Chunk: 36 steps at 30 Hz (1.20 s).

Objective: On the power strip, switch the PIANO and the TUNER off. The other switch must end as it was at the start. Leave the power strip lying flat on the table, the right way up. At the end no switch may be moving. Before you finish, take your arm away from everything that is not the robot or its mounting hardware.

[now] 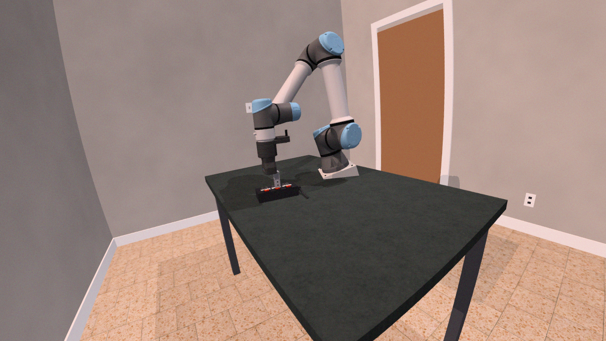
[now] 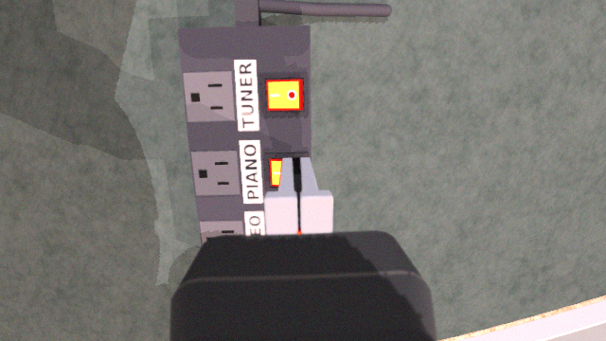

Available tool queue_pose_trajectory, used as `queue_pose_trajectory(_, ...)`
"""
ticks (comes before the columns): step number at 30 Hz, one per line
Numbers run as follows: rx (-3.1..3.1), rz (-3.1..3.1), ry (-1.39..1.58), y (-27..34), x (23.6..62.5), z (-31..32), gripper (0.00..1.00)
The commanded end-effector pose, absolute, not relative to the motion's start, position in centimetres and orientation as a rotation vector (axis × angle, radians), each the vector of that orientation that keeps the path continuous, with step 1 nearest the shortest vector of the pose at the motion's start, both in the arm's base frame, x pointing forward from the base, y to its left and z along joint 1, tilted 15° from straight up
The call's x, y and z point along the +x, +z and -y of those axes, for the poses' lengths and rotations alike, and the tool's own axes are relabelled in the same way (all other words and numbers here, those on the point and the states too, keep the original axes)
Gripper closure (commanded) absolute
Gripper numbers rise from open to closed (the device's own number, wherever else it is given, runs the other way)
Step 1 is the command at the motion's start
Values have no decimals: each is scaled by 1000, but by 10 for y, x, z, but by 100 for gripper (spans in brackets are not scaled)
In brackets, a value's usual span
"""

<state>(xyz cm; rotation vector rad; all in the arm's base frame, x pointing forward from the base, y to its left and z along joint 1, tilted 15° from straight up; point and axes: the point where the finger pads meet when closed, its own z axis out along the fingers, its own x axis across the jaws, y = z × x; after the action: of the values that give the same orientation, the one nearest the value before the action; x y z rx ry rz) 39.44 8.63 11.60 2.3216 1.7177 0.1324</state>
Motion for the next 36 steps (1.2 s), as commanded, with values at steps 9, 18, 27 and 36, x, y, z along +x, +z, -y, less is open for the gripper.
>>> queue_pose_trajectory(9,2321,-1717,134,116,395,-86,100)
queue_pose_trajectory(18,2321,-1717,134,115,395,-86,100)
queue_pose_trajectory(27,2321,-1717,134,111,396,-86,100)
queue_pose_trajectory(36,2321,-1717,134,109,396,-85,100)
